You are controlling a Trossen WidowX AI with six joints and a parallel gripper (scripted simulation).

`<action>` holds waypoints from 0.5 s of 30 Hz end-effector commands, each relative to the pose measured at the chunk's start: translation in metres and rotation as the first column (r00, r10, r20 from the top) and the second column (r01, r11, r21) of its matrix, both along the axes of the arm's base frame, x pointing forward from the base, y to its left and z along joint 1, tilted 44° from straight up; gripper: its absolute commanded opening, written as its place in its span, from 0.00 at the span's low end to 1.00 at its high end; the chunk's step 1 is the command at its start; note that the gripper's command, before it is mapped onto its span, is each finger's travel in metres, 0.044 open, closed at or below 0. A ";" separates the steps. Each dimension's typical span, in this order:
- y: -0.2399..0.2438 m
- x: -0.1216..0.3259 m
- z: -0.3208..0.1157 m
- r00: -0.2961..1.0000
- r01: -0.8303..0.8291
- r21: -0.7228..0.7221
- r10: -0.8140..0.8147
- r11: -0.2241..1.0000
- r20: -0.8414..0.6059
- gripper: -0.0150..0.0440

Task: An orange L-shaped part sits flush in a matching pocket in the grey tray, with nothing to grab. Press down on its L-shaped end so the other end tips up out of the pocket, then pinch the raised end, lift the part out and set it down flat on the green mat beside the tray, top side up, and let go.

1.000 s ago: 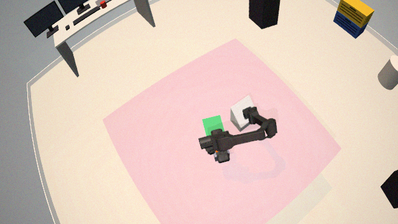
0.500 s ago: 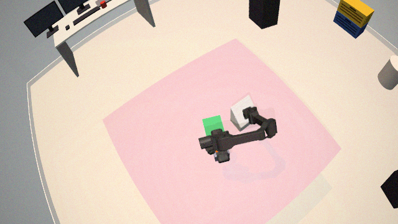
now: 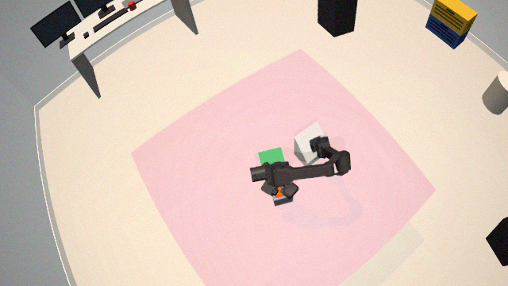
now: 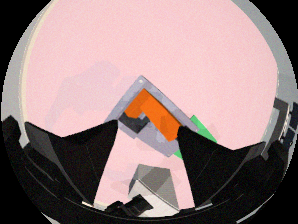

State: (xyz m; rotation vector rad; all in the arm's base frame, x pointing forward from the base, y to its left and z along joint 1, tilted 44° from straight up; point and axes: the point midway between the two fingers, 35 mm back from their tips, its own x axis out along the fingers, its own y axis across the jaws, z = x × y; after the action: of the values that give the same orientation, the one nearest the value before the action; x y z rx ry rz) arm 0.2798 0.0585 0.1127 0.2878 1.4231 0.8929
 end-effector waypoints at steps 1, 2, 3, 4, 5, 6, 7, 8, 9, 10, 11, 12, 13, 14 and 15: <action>-0.014 -0.004 -0.014 0.944 -0.252 0.004 0.245 0.968 0.220 0.73; -0.017 -0.005 -0.017 0.914 -0.311 -0.003 0.300 0.950 0.274 0.73; -0.020 -0.006 -0.019 0.876 -0.369 -0.013 0.353 0.929 0.328 0.73; -0.023 -0.007 -0.022 0.833 -0.426 -0.026 0.403 0.905 0.380 0.73; -0.026 -0.007 -0.024 0.783 -0.479 -0.042 0.449 0.877 0.430 0.73; -0.029 -0.008 -0.027 0.729 -0.530 -0.062 0.491 0.846 0.477 0.73; -0.032 -0.009 -0.029 0.669 -0.578 -0.084 0.530 0.812 0.522 0.73; -0.035 -0.010 -0.031 0.616 -0.614 -0.104 0.558 0.782 0.557 0.73; -0.036 -0.011 -0.033 0.583 -0.635 -0.118 0.573 0.764 0.576 0.73; -0.037 -0.011 -0.033 0.571 -0.641 -0.122 0.578 0.757 0.583 0.73; -0.037 -0.011 -0.033 0.571 -0.641 -0.122 0.578 0.757 0.583 0.73; -0.037 -0.011 -0.033 0.571 -0.641 -0.122 0.578 0.757 0.583 0.73; -0.037 -0.011 -0.033 0.571 -0.641 -0.122 0.578 0.757 0.583 0.73; -0.037 -0.011 -0.033 0.571 -0.641 -0.122 0.578 0.757 0.583 0.73; -0.037 -0.011 -0.033 0.571 -0.641 -0.122 0.578 0.757 0.583 0.73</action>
State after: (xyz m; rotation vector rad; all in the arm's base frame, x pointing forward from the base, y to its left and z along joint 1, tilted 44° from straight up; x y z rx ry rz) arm 0.2720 0.0238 0.0839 -0.3900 0.9027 1.4383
